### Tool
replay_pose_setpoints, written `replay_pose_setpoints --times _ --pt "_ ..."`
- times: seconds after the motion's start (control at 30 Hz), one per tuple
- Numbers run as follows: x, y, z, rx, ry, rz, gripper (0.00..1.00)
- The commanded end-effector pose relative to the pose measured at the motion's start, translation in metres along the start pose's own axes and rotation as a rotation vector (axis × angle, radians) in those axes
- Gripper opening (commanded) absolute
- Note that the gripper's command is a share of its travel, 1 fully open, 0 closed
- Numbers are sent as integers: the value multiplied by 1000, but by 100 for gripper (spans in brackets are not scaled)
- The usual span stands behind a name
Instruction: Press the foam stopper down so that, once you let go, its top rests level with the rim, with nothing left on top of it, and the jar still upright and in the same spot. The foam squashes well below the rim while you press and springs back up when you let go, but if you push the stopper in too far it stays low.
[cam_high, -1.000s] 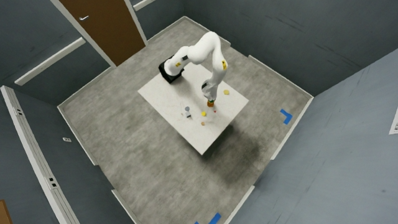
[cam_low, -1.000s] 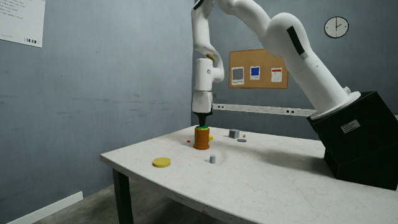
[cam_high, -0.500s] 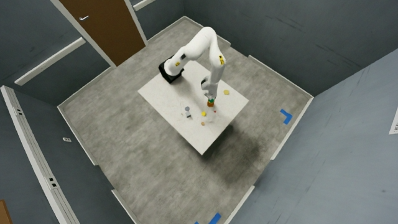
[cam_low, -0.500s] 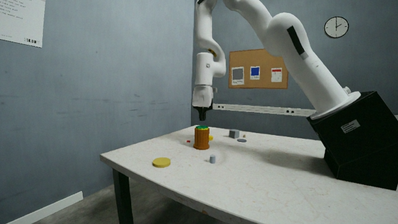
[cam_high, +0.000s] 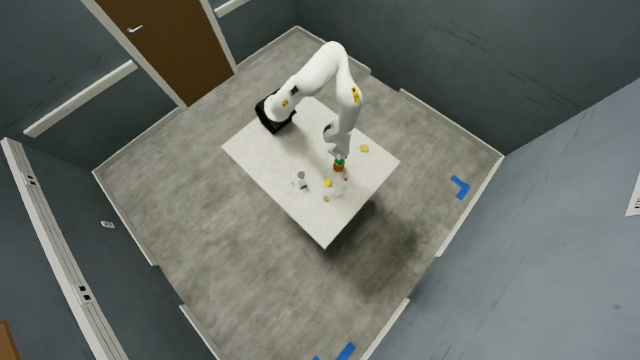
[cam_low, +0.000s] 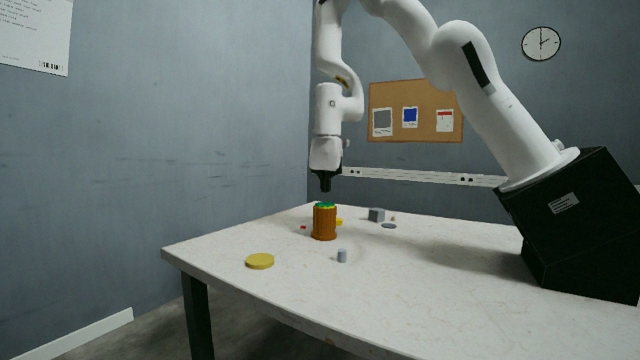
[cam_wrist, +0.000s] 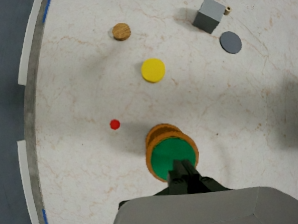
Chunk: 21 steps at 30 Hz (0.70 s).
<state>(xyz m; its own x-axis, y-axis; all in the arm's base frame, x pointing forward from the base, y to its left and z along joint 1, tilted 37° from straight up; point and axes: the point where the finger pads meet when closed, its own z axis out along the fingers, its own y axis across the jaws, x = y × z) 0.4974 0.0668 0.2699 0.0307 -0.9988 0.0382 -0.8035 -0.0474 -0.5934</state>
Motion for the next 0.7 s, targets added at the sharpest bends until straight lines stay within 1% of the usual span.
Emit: replay_pose_setpoints --times 0.0,0.2,0.47,0.67 --pt "0 -1 0 1 0 0 0" --pt "0 -1 0 1 0 0 0" --pt "0 -1 9 1 0 0 0" --pt "0 -1 12 1 0 0 0"
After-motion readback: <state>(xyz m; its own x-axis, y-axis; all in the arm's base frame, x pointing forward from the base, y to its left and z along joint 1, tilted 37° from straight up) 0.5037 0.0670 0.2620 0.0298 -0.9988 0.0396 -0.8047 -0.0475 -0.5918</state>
